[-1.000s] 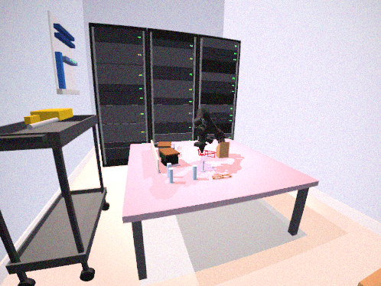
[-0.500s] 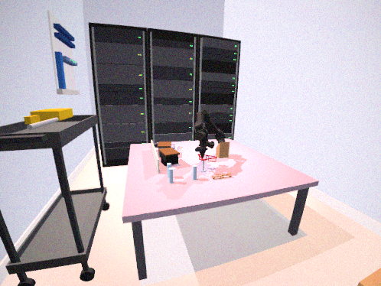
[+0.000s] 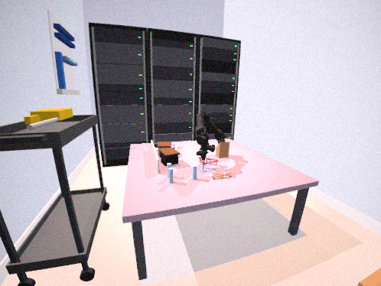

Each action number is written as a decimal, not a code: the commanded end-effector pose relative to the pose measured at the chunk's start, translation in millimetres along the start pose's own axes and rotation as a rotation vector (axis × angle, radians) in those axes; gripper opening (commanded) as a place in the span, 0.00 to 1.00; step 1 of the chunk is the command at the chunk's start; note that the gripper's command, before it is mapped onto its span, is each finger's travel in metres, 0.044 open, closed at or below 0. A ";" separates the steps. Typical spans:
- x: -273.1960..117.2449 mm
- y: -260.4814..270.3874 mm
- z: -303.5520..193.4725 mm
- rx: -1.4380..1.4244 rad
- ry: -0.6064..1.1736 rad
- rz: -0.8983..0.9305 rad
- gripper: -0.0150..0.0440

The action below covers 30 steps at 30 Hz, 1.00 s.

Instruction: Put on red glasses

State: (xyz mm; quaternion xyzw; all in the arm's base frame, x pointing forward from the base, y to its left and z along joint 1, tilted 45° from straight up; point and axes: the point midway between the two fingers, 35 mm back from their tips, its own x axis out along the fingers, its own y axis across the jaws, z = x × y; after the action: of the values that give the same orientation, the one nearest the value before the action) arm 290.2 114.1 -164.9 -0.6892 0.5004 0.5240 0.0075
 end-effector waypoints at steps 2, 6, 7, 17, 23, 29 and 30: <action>1.9 4.9 4.0 -0.001 -0.002 0.008 0.25; 1.9 5.3 4.5 -0.001 -0.002 0.008 0.25; 1.9 5.6 4.8 -0.001 -0.002 0.008 0.25; 1.9 9.4 9.6 -0.002 -0.003 0.008 0.25; 1.9 11.7 12.9 -0.002 -0.003 0.008 0.25; 1.8 14.0 16.7 -0.002 -0.003 0.008 0.25; 1.8 14.4 17.4 -0.002 -0.003 0.008 0.25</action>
State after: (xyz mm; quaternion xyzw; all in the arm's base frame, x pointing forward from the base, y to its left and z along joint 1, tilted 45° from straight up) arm 273.4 116.3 -165.9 -0.6896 0.5004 0.5235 0.0076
